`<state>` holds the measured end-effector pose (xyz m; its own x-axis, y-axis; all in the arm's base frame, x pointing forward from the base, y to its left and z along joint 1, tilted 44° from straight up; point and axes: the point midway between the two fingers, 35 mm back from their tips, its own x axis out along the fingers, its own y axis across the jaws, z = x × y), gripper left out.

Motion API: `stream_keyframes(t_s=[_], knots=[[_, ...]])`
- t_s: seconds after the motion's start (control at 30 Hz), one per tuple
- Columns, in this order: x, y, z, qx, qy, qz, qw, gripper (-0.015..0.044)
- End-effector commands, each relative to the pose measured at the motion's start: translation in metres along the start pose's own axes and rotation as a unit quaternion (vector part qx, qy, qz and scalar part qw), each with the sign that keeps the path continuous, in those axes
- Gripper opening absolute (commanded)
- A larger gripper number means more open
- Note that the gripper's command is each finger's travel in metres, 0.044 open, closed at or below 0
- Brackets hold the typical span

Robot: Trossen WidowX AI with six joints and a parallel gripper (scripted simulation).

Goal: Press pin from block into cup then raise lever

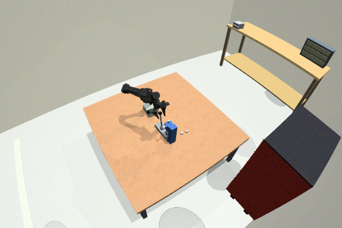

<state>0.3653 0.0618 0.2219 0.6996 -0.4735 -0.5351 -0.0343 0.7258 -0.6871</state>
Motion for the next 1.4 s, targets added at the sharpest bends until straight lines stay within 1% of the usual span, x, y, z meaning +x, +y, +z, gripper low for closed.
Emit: stream_keyframes(t_s=[0.0, 0.1, 0.53, 0.57, 0.67, 0.73, 0.93, 1.07, 1.37], knots=[[0.000, 0.000, -0.001, 0.000, 0.001, -0.001, 1.000, 0.0367], [0.000, 0.000, -0.001, 0.000, 0.001, -0.001, 1.000, 0.0440], [-0.003, 0.000, 0.000, 0.000, 0.001, 0.000, 1.000, 0.0440], [-0.011, 0.002, 0.000, 0.001, 0.002, 0.001, 1.000, 0.0440], [-0.059, 0.004, 0.001, 0.001, 0.004, 0.004, 1.000, 0.0440], [-0.081, 0.002, -0.001, 0.000, 0.002, 0.003, 1.000, 0.0440], [-0.087, 0.002, -0.001, 0.000, 0.002, 0.003, 1.000, 0.0440], [-0.125, 0.005, 0.000, -0.002, -0.001, 0.008, 1.000, 0.0440], [-0.128, 0.005, 0.000, -0.002, -0.001, 0.008, 1.000, 0.0440]])
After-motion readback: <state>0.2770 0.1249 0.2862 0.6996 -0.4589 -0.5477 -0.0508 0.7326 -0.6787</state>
